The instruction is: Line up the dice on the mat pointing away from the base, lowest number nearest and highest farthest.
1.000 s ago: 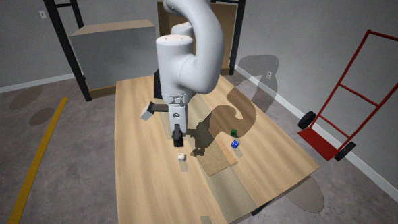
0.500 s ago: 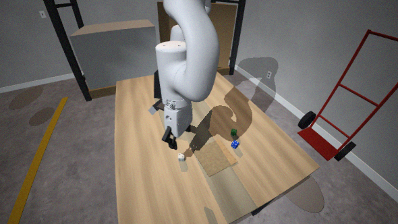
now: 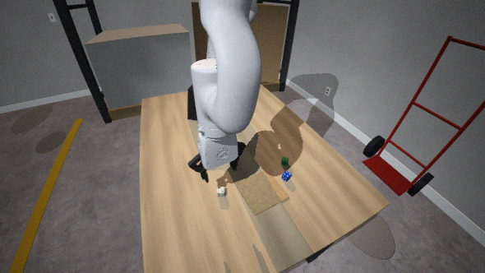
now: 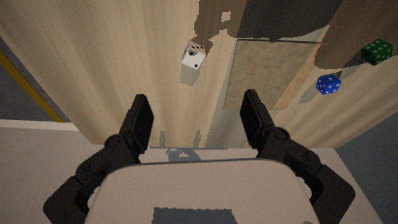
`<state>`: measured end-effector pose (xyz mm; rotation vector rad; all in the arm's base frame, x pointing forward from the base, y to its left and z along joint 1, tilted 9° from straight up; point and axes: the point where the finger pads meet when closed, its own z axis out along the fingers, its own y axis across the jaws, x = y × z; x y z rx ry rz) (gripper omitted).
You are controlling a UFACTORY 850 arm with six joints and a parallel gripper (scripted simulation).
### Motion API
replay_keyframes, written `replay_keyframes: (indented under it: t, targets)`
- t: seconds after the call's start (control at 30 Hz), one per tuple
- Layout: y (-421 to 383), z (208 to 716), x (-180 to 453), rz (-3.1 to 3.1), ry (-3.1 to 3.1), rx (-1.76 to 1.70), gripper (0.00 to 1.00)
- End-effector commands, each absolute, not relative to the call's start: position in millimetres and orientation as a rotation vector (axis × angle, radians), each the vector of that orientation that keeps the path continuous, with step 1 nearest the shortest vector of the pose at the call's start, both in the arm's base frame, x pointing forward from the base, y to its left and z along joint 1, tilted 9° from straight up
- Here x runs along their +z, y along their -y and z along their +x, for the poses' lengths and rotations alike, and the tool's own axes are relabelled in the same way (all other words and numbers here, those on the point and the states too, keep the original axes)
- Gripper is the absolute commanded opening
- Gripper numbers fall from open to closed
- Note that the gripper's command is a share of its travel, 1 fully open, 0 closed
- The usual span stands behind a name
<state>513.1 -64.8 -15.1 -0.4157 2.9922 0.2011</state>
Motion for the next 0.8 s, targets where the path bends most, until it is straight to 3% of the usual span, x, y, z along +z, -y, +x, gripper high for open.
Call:
replay_keyframes:
  t: [0.0,0.47,0.5,0.77]
  targets:
    - [65,514,-19,-0.203,-3.046,0.209,1.00]
    - [63,515,-30,0.344,-3.059,0.226,1.00]
    - [63,515,-30,0.344,-3.059,0.226,0.42]
    - [63,515,-30,0.344,-3.059,0.226,0.42]
